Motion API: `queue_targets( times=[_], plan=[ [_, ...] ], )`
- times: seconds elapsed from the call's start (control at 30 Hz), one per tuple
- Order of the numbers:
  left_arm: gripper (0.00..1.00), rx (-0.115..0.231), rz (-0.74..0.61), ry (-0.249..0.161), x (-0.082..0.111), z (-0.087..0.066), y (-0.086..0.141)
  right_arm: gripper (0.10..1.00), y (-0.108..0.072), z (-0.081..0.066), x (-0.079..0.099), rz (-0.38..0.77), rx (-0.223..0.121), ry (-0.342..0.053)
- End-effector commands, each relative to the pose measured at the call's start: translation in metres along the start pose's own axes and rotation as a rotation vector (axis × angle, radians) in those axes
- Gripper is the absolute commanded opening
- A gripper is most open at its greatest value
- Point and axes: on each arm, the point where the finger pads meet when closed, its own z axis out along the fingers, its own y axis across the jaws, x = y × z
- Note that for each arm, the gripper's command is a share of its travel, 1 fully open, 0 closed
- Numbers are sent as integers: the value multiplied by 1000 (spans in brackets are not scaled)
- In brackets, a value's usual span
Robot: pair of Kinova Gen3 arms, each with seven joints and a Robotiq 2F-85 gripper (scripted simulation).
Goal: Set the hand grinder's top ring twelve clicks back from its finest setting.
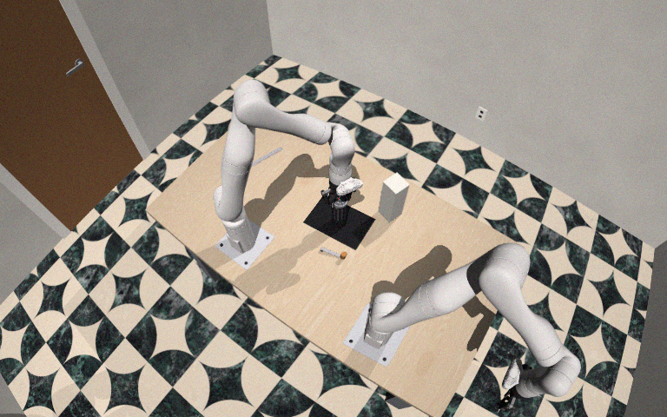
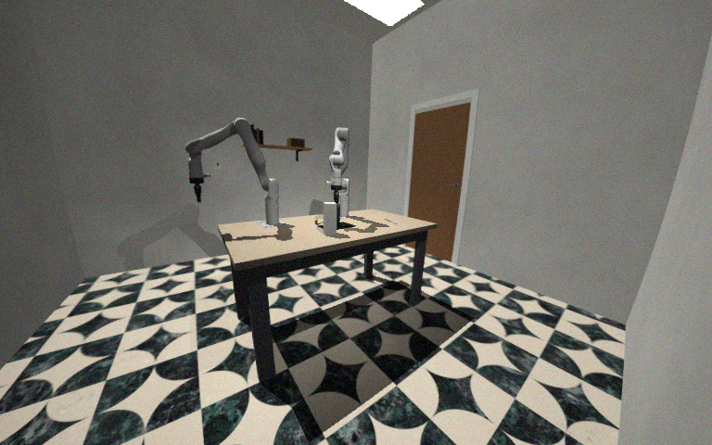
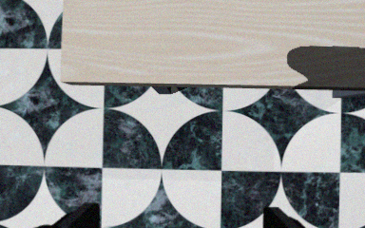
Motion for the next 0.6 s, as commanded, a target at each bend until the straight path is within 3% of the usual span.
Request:
queue_targets(
  times=[0.0, 0.57],
  plan=[
    [661, 1, -34, 0, 0, 0, 0, 1000, 0, -1, 0, 0, 0, -2],
    [661, 1, -191, 0, 0, 0, 0, 1000, 0, -1, 0, 0, 0, -2]
  ],
)
